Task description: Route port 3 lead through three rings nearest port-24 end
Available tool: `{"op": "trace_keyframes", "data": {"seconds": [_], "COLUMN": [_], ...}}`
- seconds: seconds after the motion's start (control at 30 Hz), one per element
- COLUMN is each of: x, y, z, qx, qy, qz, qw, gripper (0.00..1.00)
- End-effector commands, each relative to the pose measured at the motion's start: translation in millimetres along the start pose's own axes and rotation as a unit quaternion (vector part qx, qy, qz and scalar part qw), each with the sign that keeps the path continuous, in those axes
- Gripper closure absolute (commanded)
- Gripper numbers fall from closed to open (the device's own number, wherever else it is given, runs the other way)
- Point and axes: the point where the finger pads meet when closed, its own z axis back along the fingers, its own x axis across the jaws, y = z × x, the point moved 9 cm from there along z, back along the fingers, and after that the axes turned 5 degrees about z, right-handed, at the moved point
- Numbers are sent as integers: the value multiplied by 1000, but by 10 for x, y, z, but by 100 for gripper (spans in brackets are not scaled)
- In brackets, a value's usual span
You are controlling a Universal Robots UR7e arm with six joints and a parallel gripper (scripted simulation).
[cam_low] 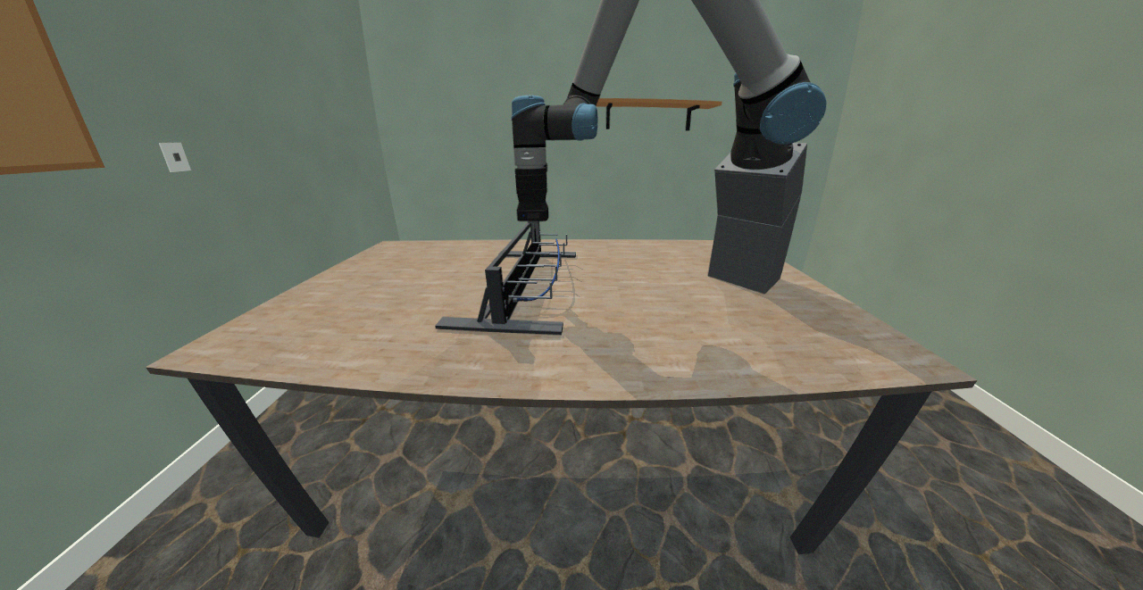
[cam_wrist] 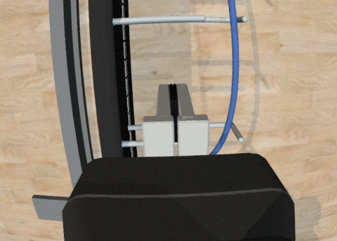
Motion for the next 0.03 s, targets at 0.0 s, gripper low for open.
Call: {"op": "trace_keyframes", "data": {"seconds": [0.0], "x": [2], "y": [3], "z": [10], "qx": [0], "qy": [1], "qz": [0], "qw": [1000], "gripper": [100]}}
